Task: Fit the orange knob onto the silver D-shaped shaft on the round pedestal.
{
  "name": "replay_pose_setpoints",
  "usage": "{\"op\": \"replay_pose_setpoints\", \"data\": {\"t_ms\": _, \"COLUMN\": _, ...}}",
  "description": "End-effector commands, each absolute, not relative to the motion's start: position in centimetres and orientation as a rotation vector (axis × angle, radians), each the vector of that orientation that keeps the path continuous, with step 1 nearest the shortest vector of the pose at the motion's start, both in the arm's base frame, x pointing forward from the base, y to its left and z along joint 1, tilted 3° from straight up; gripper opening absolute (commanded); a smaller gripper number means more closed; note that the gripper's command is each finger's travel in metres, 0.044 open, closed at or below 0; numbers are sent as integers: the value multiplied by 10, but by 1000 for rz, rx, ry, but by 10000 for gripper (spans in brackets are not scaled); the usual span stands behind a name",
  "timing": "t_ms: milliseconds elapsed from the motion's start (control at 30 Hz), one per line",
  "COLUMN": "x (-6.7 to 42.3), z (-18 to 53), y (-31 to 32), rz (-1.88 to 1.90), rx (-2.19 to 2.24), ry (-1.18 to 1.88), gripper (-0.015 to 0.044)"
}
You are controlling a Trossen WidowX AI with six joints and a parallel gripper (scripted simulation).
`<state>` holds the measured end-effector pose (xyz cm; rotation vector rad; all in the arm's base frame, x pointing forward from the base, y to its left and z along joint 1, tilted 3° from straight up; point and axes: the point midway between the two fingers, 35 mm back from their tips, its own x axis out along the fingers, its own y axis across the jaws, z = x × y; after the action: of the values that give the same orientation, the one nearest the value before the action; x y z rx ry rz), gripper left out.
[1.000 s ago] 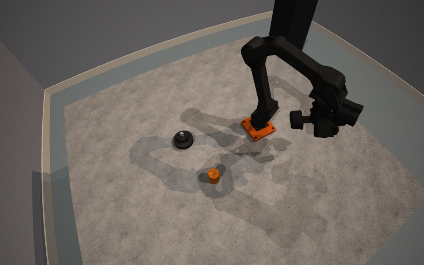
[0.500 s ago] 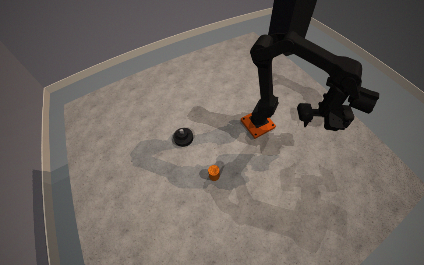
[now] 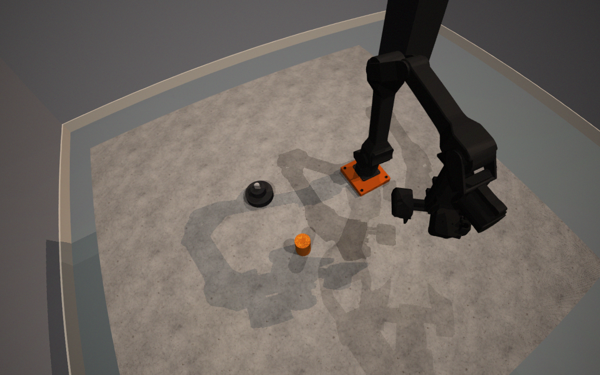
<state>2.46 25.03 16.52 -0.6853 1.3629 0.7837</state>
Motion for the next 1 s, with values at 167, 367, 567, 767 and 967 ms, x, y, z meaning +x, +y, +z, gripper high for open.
{"op": "replay_pose_setpoints", "data": {"t_ms": 167, "x": 137, "z": 168, "y": 238, "rz": 803, "rx": -716, "ry": 1342, "gripper": 440}}
{"op": "replay_pose_setpoints", "data": {"t_ms": 367, "x": 209, "z": 167, "y": 203, "rz": 808, "rx": -750, "ry": 1337, "gripper": 440}}
{"op": "replay_pose_setpoints", "data": {"t_ms": 567, "x": 270, "z": 165, "y": 147, "rz": 814, "rx": -778, "ry": 1337, "gripper": 440}}
{"op": "replay_pose_setpoints", "data": {"t_ms": 767, "x": 283, "z": 164, "y": 129, "rz": 816, "rx": -784, "ry": 1337, "gripper": 440}}
{"op": "replay_pose_setpoints", "data": {"t_ms": 967, "x": 285, "z": 137, "y": 131, "rz": 816, "rx": -784, "ry": 1337, "gripper": 440}}
